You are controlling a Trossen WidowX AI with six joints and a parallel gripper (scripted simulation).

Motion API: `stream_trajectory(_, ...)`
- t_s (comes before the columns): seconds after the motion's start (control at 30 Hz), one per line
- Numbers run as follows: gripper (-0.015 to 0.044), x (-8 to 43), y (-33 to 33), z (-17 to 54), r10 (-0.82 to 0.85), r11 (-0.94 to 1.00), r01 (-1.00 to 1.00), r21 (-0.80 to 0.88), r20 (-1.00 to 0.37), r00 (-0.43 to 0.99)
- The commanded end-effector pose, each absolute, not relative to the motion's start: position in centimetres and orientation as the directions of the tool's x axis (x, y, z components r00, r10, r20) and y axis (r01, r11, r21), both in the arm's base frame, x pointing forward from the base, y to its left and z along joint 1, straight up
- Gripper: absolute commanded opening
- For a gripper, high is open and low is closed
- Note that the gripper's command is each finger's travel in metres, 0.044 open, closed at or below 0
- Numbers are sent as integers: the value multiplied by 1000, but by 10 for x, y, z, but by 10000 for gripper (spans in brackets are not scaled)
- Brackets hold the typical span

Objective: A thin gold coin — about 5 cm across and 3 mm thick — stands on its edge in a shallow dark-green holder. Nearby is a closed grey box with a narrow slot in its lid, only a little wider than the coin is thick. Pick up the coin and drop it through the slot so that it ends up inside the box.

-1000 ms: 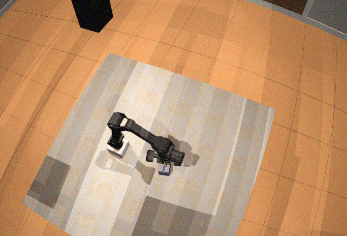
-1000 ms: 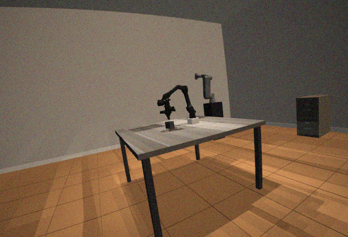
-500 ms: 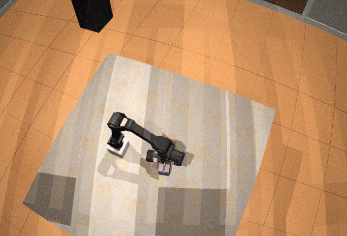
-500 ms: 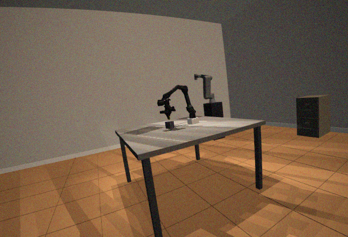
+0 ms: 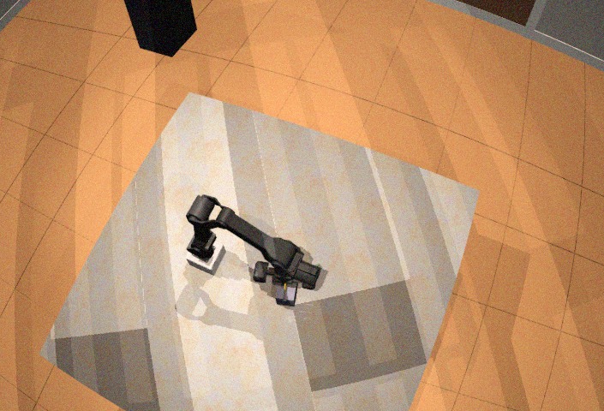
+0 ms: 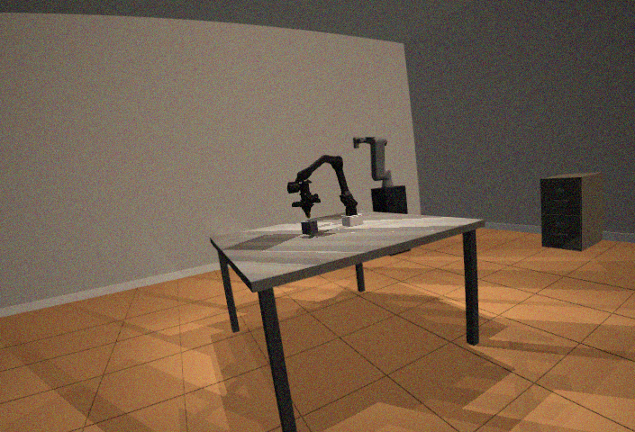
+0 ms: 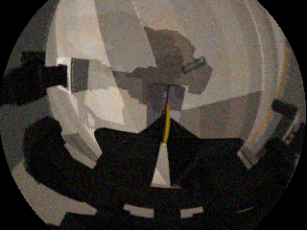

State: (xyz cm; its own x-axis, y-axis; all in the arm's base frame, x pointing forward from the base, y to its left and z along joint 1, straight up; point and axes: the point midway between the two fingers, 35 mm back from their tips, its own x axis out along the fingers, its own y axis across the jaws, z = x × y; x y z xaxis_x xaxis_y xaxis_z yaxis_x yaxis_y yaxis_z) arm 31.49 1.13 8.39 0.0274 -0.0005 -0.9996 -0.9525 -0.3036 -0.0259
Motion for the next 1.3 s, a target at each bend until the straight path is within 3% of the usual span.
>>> stream_trajectory(0.0, 0, 315, 11, 83, -1, -302, -953, -25, -1000, 26)
stream_trajectory(1.27, 0, 314, 11, 67, -1, -303, -953, -24, -1000, 26)
